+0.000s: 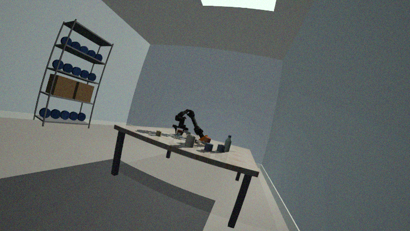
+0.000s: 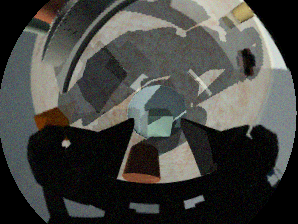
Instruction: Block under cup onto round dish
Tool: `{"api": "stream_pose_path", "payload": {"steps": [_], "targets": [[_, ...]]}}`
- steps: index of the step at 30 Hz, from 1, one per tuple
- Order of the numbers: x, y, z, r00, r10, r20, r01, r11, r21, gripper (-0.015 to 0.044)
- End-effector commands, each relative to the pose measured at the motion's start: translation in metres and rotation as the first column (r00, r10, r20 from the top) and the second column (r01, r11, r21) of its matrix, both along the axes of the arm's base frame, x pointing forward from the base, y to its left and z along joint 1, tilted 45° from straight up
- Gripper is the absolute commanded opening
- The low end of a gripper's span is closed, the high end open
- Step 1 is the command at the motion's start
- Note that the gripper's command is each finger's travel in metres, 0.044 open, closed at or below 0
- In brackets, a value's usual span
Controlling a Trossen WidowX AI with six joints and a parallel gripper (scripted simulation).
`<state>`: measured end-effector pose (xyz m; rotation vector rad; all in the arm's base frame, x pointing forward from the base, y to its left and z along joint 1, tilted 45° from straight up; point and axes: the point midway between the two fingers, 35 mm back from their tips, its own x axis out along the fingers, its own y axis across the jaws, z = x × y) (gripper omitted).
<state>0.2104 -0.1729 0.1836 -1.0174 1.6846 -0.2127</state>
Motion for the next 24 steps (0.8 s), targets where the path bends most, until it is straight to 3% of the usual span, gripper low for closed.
{"api": "stream_pose_path", "payload": {"steps": [1,5,24], "targets": [[0.002,0.012,0.011,1.000,0.000,0.004,0.000,1.000,0.002,0.0440],[0.003,0.039,0.038,1.000,0.003,0.003,-0.003,1.000,0.005,0.0440],[0.006,0.064,0.063,0.991,0.101,-0.084,-0.100,0.995,0.024,0.0440]]}}
